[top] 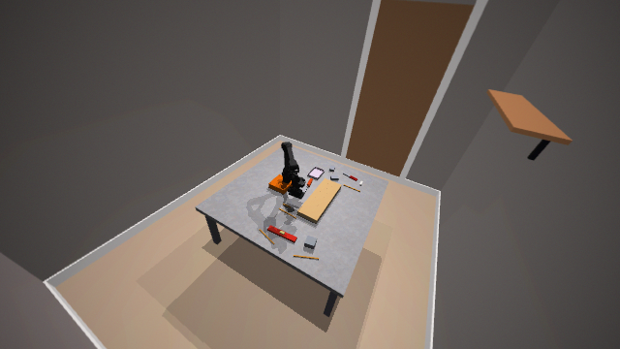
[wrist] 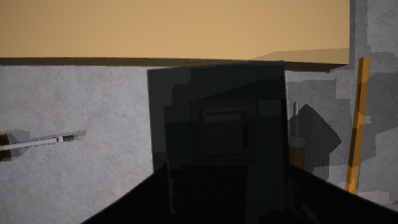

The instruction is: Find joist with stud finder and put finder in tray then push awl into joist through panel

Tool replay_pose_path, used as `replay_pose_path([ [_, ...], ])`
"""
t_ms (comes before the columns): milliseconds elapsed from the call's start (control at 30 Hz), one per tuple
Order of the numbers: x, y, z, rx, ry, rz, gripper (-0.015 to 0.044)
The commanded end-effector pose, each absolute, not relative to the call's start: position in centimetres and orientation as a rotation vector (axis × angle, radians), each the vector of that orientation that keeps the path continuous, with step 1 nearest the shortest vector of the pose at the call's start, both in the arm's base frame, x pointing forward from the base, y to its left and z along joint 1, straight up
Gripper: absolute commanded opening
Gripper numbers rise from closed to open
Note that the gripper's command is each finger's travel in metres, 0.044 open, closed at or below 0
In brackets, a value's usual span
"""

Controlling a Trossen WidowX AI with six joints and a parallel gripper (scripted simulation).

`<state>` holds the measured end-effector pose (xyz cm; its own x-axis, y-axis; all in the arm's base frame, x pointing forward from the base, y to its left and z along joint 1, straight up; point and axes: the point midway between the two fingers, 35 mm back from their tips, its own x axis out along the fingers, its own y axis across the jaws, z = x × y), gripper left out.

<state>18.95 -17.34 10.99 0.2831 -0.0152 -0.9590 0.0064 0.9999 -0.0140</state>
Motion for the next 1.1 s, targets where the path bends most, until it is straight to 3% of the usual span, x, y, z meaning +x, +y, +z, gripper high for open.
replay_pose_path([
  [0,19.0,-17.3,11.8,-0.007,1.28,-0.021,0.0],
  [1067,30.3,-23.0,14.3,0.032,1.269,-0.079,0.0],
])
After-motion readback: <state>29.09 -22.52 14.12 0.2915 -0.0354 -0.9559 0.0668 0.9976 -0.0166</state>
